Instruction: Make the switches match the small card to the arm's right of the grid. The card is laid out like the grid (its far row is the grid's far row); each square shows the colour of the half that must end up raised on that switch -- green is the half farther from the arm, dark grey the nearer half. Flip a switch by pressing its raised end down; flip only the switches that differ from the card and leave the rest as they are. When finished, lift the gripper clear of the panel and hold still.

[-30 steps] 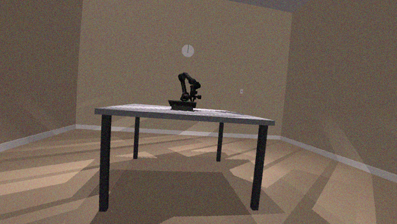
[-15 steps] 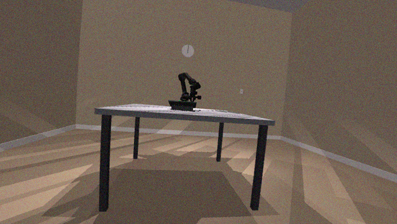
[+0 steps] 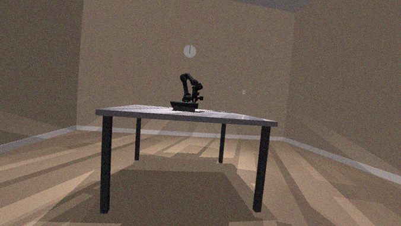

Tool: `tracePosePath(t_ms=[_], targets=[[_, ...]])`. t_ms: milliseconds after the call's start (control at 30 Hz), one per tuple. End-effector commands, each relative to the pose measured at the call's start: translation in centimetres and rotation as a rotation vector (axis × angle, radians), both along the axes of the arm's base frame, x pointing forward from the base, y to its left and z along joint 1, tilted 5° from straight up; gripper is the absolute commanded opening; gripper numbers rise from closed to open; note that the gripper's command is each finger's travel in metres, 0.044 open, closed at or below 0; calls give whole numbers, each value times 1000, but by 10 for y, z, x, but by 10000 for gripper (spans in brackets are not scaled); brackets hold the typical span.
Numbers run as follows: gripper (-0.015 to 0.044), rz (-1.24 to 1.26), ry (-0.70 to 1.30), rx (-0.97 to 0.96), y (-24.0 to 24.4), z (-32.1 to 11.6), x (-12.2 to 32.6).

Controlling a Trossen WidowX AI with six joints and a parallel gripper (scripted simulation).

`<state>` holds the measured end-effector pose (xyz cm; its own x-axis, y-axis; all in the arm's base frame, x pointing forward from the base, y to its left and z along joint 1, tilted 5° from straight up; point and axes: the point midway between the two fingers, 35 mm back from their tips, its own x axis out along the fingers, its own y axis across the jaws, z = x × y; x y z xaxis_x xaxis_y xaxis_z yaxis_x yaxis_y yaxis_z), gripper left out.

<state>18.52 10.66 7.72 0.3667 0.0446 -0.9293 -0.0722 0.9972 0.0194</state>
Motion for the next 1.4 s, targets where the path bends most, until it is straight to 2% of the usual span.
tracePosePath(t_ms=[0,1367], targets=[[0,5,2,-1,0,-1,0],[0,5,2,-1,0,-6,2]])
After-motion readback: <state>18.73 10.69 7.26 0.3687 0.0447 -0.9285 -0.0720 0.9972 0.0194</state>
